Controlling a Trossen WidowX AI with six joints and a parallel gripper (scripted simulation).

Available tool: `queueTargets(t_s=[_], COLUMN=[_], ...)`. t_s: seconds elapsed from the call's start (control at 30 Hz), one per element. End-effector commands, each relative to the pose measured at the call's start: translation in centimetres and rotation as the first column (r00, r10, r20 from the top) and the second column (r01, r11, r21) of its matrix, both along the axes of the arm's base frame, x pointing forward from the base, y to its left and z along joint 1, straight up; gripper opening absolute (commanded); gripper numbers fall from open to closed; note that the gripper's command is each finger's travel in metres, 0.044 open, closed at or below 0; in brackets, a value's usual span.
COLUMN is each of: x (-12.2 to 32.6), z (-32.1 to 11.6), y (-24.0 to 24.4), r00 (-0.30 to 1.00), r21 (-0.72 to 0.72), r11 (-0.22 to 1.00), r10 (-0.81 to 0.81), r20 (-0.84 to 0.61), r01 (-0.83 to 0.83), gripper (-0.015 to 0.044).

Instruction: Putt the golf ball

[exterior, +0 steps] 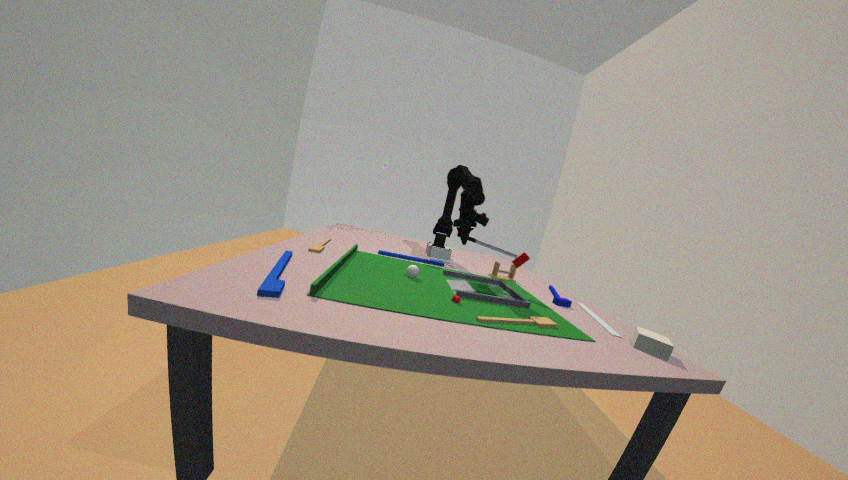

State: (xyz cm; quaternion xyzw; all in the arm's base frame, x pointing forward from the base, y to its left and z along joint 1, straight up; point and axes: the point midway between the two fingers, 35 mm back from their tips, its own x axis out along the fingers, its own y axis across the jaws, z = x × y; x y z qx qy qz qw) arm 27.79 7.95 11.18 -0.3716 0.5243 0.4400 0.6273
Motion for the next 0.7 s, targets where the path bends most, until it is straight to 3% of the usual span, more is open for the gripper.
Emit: queueTargets(t_s=[0.0,0.67], x=[1.0,2.5], z=[0.4,1.0], y=[-2.0,-13.2], r00=[0.996,0.851], r21=[-0.007,-0.057], r11=[0.996,0.851], r10=[-0.094,-0.524], r20=[0.000,-0.027], r01=[0.094,0.522], gripper=[0.0000,0.0000])
